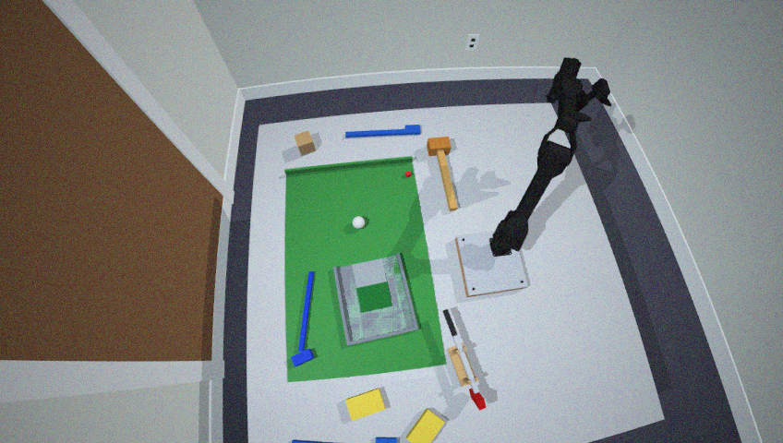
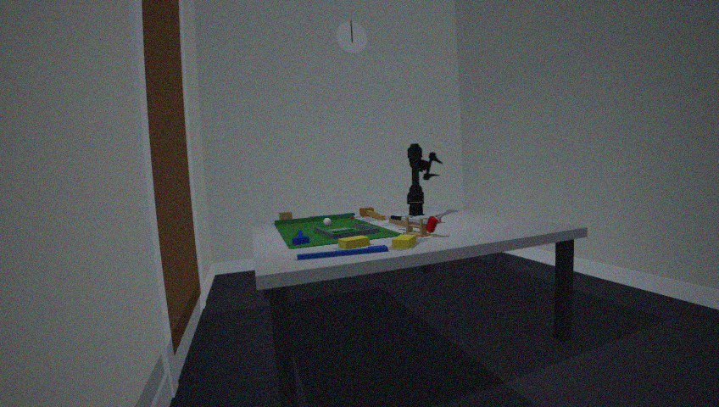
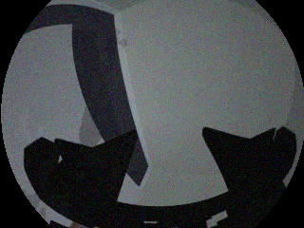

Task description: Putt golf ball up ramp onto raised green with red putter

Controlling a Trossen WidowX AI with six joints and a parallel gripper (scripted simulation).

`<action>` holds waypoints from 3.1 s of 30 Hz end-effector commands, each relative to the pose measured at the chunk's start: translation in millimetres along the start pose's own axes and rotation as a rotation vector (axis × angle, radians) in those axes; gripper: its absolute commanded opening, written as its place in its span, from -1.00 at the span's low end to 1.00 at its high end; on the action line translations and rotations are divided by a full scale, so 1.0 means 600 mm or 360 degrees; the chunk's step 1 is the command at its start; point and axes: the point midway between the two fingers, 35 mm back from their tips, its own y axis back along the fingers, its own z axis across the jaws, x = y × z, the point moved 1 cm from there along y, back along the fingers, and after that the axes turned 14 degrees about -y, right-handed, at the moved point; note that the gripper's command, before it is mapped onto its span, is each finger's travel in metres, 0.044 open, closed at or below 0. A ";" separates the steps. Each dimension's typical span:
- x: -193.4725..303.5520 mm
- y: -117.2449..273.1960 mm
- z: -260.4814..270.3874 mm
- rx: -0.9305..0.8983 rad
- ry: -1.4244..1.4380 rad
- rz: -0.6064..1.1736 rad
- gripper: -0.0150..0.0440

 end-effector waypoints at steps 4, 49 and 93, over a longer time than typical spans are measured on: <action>-0.010 0.040 0.004 -0.0054 -0.0121 -0.0096 1.00; 0.639 0.968 0.332 -0.1403 0.2374 -0.2559 1.00; 1.228 0.597 0.162 -0.0790 0.4778 -0.3310 1.00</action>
